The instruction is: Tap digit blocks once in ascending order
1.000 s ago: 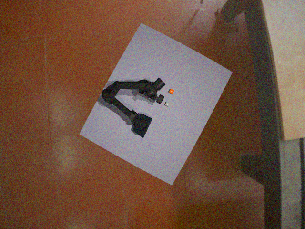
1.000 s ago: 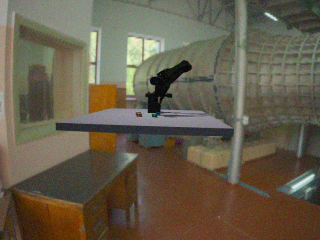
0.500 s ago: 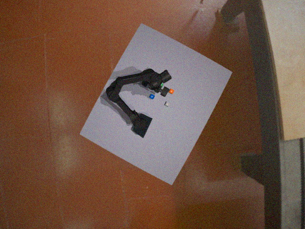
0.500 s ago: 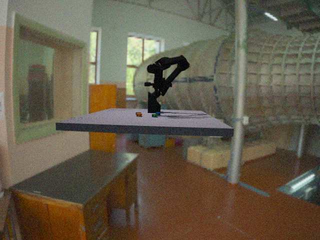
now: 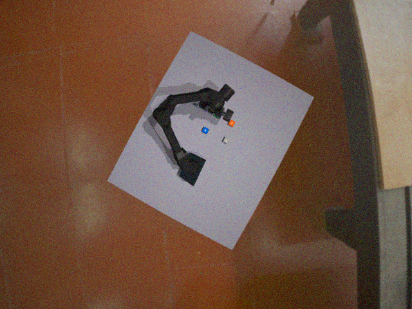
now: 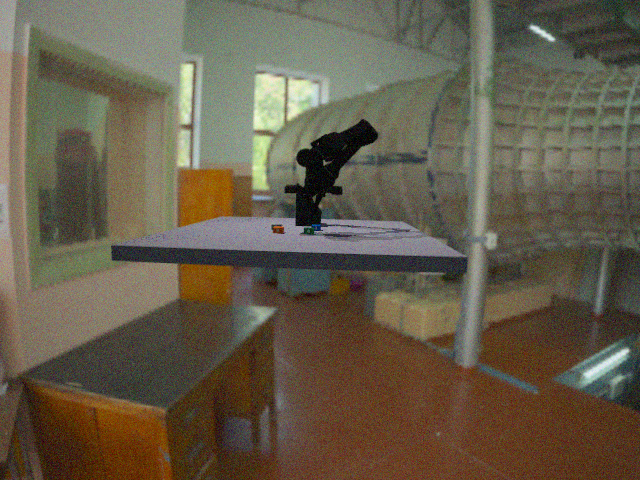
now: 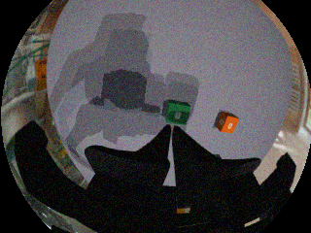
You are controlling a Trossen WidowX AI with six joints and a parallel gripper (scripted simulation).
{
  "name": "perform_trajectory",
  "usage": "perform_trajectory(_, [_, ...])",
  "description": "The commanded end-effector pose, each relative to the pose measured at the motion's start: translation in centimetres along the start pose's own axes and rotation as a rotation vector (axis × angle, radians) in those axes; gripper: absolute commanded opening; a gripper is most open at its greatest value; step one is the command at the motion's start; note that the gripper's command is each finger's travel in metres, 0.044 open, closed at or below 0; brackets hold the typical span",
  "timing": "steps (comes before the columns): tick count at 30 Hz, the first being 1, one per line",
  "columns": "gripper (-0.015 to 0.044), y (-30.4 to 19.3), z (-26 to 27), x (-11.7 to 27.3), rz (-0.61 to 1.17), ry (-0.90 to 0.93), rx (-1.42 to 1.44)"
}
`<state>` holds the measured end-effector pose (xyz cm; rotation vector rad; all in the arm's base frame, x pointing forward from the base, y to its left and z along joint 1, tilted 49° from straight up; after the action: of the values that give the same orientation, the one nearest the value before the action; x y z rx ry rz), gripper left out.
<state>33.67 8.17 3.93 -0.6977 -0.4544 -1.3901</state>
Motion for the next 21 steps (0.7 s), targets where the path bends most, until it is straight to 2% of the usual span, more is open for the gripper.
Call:
perform_trajectory(1, [0.0020, -0.2, -0.3, -1.4, 0.001, 0.007, -0.013])
perform_trajectory(21, [0.0020, -0.2, -0.2, -3.7, 0.001, 0.008, -0.013])
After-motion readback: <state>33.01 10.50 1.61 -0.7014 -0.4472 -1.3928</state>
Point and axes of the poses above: the point midway between the two fingers, 35 mm back from their tips, its own x axis back along the fingers, its own z axis across the jaws, y = z × x, the point moved 5 cm from there along x, back along the fingers, and after that the axes turned 13 degrees about -x, right-handed, at the moved point
